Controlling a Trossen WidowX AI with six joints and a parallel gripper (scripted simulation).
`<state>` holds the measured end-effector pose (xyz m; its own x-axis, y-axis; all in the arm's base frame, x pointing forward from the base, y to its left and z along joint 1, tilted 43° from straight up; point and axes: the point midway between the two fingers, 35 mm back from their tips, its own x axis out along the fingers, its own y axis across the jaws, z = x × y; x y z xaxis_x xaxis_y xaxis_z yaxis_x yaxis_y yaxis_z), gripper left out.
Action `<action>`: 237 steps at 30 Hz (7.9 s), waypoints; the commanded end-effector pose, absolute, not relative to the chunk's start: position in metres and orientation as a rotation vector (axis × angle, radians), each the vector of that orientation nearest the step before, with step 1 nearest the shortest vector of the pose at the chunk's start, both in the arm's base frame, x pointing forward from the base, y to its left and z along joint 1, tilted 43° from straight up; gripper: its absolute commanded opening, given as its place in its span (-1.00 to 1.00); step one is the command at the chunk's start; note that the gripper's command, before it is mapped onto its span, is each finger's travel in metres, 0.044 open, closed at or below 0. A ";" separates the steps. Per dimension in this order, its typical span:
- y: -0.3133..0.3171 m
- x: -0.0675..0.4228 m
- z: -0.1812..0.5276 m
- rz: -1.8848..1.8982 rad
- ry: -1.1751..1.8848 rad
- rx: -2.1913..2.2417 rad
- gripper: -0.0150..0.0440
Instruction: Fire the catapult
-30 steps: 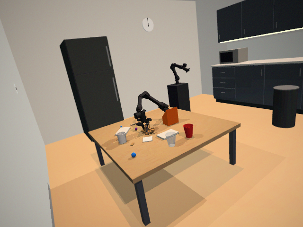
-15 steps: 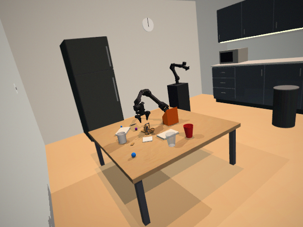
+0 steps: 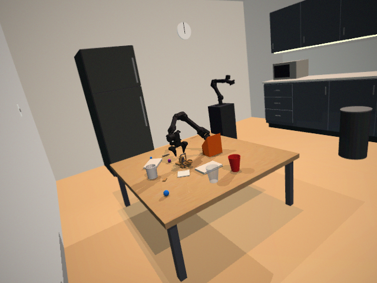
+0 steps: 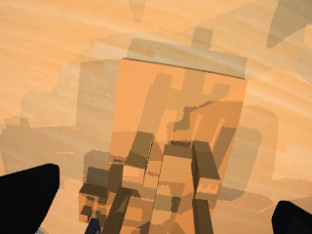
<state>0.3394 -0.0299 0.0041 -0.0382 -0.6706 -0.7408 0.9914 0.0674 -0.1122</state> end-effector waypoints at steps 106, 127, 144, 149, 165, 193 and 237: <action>-0.046 0.357 -0.027 -1.073 1.194 -0.014 -0.49; -0.062 0.355 -0.044 -1.084 1.198 -0.007 -0.49; -0.034 0.360 -0.015 -1.081 1.201 -0.004 1.00; 0.005 0.358 0.029 -1.083 1.202 -0.005 1.00; -0.029 0.356 -0.008 -1.071 1.196 -0.017 1.00; -0.056 0.355 -0.037 -1.071 1.196 -0.017 1.00; -0.030 0.357 -0.010 -0.915 1.325 -0.208 -0.49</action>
<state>0.3541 -0.0345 -0.0113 -0.0463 -0.6779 -0.7337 0.5283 0.6068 -0.5939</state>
